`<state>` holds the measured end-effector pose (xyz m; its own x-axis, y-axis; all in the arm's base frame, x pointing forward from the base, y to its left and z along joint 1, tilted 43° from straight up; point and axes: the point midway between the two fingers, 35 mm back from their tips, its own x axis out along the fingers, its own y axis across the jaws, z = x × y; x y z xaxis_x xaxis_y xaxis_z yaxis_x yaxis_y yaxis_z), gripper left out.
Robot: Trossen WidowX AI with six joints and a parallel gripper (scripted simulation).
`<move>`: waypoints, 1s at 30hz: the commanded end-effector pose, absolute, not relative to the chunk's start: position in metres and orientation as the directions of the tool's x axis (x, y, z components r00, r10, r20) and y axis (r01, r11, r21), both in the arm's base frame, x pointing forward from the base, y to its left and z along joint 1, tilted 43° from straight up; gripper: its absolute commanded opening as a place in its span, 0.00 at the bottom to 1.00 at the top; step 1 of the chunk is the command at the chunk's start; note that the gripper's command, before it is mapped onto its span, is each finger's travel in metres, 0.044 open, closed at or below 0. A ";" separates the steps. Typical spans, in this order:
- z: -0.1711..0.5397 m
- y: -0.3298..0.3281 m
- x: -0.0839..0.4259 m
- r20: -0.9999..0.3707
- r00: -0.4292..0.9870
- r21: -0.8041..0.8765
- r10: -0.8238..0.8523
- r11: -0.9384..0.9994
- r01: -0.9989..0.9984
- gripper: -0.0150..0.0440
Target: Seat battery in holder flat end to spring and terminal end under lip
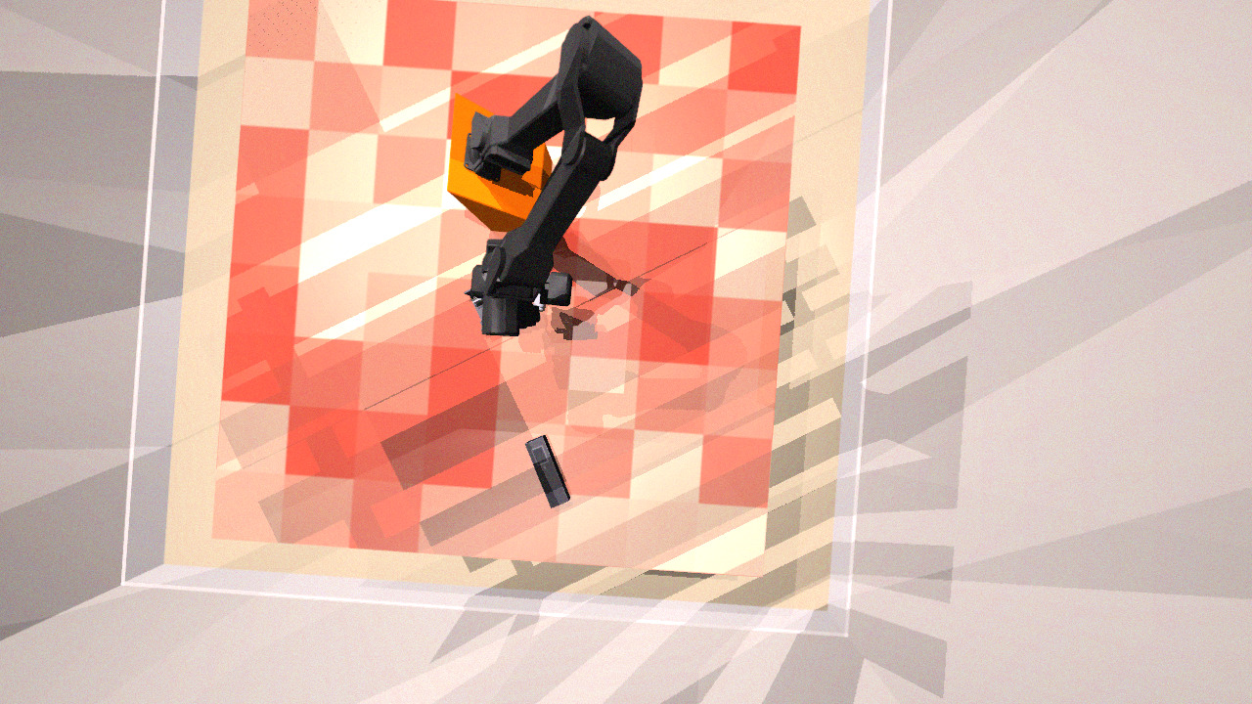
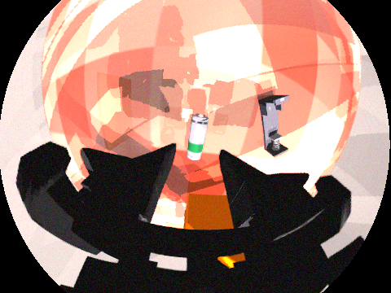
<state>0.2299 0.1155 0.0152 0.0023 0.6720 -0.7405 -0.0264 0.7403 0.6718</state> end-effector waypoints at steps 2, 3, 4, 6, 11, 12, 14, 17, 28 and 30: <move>0.011 0.120 0.229 -0.736 -0.006 0.676 0.676 0.736 -0.015 0.66; 0.010 0.121 0.229 -0.737 -0.006 0.676 0.676 0.736 -0.015 0.66; 0.009 0.122 0.230 -0.737 -0.006 0.676 0.676 0.737 -0.015 0.66; 0.006 0.124 0.230 -0.737 -0.006 0.676 0.676 0.737 -0.015 0.66; 0.000 0.129 0.230 -0.737 -0.006 0.676 0.676 0.737 -0.015 0.66; -0.001 0.130 0.230 -0.737 -0.006 0.676 0.676 0.737 -0.015 0.66; -0.004 0.133 0.230 -0.737 -0.006 0.676 0.676 0.737 -0.015 0.66; -0.007 0.136 0.230 -0.737 -0.006 0.676 0.676 0.736 -0.015 0.66; -0.020 0.149 0.228 -0.735 -0.007 0.678 0.678 0.735 -0.015 0.66; -0.021 0.150 0.228 -0.734 -0.007 0.679 0.679 0.734 -0.014 0.66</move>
